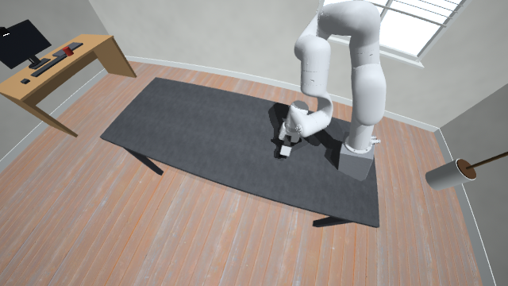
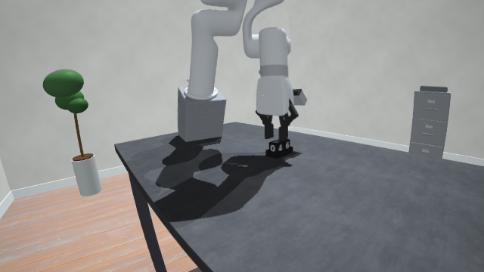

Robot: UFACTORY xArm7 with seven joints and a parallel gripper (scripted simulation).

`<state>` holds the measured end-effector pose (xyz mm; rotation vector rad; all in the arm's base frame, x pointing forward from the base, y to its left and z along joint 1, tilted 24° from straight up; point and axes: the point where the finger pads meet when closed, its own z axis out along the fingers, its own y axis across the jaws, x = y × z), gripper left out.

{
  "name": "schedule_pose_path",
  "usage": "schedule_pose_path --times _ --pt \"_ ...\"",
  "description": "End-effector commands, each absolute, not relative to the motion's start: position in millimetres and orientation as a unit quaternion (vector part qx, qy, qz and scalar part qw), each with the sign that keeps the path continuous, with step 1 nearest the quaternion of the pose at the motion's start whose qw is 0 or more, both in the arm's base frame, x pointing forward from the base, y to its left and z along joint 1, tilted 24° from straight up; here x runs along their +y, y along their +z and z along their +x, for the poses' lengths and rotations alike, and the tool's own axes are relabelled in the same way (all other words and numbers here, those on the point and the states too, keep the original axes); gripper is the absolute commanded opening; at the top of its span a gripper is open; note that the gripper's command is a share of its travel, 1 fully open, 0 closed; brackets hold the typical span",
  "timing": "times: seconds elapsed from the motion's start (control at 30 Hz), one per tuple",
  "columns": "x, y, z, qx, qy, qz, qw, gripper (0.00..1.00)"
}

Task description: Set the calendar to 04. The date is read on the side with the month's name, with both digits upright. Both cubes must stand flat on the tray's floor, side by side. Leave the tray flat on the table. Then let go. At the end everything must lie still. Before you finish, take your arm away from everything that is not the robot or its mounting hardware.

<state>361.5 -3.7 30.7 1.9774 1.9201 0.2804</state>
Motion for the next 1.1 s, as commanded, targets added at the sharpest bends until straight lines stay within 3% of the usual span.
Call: schedule_pose_path --times 0.0,1.07 --pt "-3.5 31.3 362.0 0.681 0.100 0.701 0.185 0.47" --pt "-6.5 9.1 371.6 0.681 0.100 0.701 0.185 0.47"
